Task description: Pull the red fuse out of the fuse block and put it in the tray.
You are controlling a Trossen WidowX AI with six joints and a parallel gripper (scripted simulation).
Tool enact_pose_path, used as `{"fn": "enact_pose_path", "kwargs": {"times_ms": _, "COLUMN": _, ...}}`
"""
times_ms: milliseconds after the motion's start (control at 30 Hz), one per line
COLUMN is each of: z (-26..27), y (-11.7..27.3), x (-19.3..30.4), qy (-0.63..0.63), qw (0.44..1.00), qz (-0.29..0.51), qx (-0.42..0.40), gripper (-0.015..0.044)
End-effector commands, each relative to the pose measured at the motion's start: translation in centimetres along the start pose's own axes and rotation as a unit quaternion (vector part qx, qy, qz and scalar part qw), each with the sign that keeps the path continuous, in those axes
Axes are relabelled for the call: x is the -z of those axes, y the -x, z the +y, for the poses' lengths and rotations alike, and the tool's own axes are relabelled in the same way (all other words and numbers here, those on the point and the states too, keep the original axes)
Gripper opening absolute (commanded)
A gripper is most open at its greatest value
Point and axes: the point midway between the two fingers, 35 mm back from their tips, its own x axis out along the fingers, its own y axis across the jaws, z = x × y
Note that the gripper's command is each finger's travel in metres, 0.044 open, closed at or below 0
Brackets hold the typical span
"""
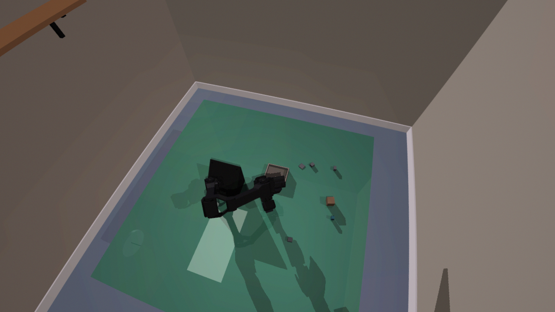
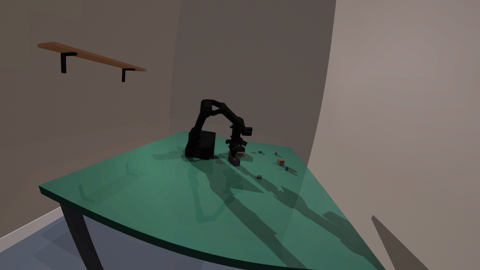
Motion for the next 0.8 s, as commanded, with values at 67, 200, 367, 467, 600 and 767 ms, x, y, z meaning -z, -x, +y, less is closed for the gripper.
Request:
{"fn": "enact_pose_path", "kwargs": {"times_ms": 67, "z": 0.0, "y": 0.4, "x": -0.1, "qy": -0.002, "qw": 1.0, "qz": -0.002, "qx": -0.001, "gripper": 0.0}}
{"fn": "enact_pose_path", "kwargs": {"times_ms": 200, "z": 0.0, "y": 0.6, "x": -0.1, "qy": -0.002, "qw": 1.0, "qz": -0.002, "qx": -0.001, "gripper": 0.0}}
{"fn": "enact_pose_path", "kwargs": {"times_ms": 367, "z": 0.0, "y": 0.9, "x": -0.1, "qy": -0.002, "qw": 1.0, "qz": -0.002, "qx": 0.0, "gripper": 0.0}}
{"fn": "enact_pose_path", "kwargs": {"times_ms": 467, "z": 0.0, "y": 1.0, "x": -0.1, "qy": -0.002, "qw": 1.0, "qz": -0.002, "qx": 0.0, "gripper": 0.0}}
{"fn": "enact_pose_path", "kwargs": {"times_ms": 600, "z": 0.0, "y": 1.2, "x": -0.1, "qy": -0.002, "qw": 1.0, "qz": -0.002, "qx": 0.0, "gripper": 0.0}}
{"fn": "enact_pose_path", "kwargs": {"times_ms": 767, "z": 0.0, "y": 1.5, "x": -0.1, "qy": -0.001, "qw": 1.0, "qz": -0.002, "qx": 0.0, "gripper": 0.0}}
